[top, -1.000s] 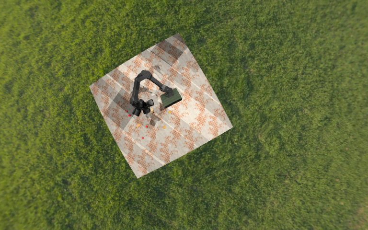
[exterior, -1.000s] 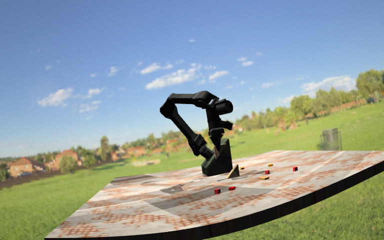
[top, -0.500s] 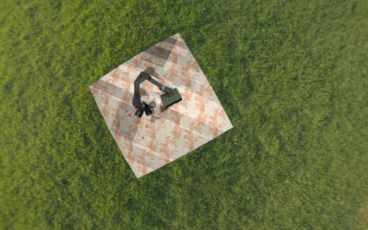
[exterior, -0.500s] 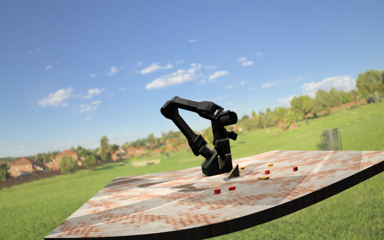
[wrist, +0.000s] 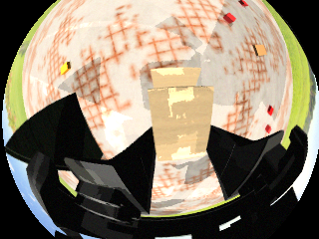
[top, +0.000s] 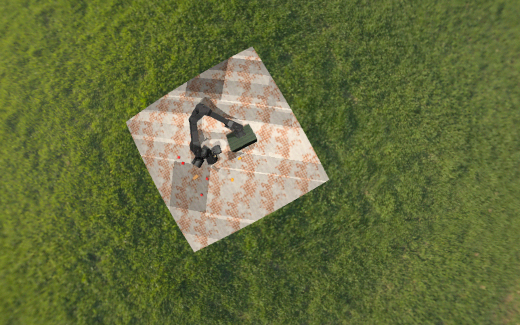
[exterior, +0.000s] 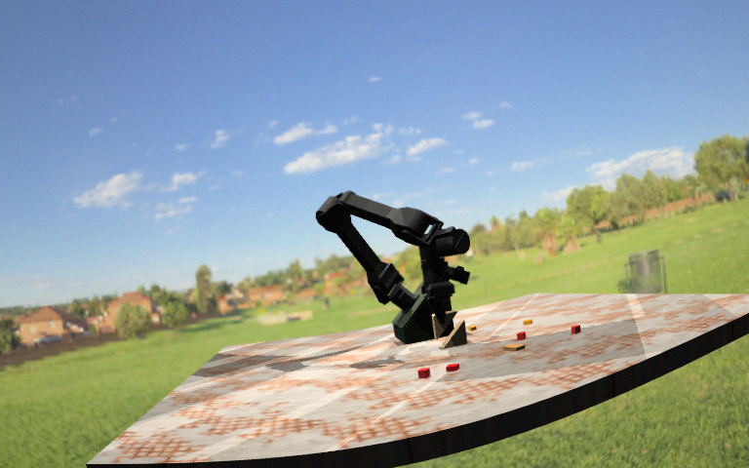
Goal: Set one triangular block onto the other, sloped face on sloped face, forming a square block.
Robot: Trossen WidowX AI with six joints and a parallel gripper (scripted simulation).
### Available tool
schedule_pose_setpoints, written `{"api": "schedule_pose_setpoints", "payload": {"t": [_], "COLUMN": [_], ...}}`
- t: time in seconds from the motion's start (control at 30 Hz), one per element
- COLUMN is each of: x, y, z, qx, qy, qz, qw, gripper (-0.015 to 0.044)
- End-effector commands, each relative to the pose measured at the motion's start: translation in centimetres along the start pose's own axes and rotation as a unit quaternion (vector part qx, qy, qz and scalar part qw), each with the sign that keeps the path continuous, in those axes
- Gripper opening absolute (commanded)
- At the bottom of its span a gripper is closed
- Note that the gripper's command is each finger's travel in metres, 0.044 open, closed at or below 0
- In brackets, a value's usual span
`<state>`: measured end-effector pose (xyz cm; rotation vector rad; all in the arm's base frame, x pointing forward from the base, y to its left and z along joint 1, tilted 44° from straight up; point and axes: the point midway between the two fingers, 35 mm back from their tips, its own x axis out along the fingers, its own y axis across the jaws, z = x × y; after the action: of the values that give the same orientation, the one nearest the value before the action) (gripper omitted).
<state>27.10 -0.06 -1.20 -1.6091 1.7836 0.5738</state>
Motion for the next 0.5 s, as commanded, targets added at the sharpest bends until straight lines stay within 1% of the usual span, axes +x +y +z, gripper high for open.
{"api": "schedule_pose_setpoints", "payload": {"t": [0.0, 0.47], "x": [0.12, 0.12], "y": [-0.05, -0.10], "z": [0.06, 0.07], "qx": [-0.001, 0.000], "qy": [0.003, 0.004], "qz": [-0.002, -0.004], "qw": [1.000, 1.000], "gripper": [0.0000, 0.0000]}}
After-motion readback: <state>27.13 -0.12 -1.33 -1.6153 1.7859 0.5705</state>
